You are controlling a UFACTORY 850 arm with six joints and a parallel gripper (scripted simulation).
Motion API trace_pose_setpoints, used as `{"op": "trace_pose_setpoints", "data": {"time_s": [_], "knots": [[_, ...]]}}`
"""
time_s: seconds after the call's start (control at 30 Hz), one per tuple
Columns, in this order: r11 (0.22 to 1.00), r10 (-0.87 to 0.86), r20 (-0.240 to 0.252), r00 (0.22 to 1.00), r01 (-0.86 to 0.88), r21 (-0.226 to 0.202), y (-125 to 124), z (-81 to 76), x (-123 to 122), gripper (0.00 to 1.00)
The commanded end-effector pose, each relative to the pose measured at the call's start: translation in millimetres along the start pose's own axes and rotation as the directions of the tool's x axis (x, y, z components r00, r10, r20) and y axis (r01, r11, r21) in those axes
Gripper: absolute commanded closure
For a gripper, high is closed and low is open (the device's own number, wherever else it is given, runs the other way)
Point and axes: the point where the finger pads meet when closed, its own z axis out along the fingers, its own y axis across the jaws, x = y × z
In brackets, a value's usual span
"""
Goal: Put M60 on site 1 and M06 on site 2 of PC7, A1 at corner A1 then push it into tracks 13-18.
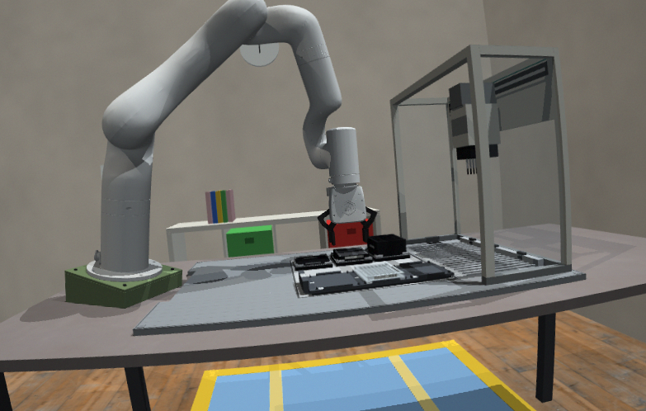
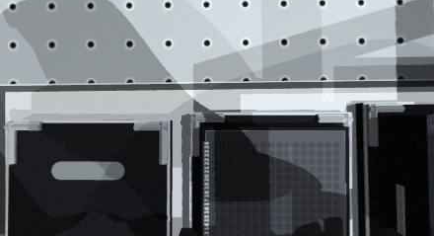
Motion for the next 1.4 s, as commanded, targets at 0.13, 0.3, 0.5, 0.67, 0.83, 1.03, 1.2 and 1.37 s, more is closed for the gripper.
{"op": "trace_pose_setpoints", "data": {"time_s": [0.13,0.3,0.5,0.67,0.83,1.03,1.2,1.37], "knots": [[1.000,0.000,0.000,1.000,0.000,-0.002,1,7.8,0,0.00],[1.000,0.000,0.000,1.000,0.000,-0.002,1,7.7,0,0.00],[1.000,0.000,0.000,1.000,0.000,-0.002,1,8.4,0,0.00],[1.000,0.000,0.000,1.000,0.000,-0.002,1,11.8,0,0.00],[1.000,0.000,0.000,1.000,0.000,-0.002,1,13.8,0,0.00],[1.000,0.000,0.000,1.000,0.000,-0.002,1,17.8,0,0.00],[1.000,0.000,0.000,1.000,0.000,-0.002,1,21.1,0,0.00],[1.000,0.000,0.000,1.000,0.000,-0.002,1,23.1,0,0.00]]}}
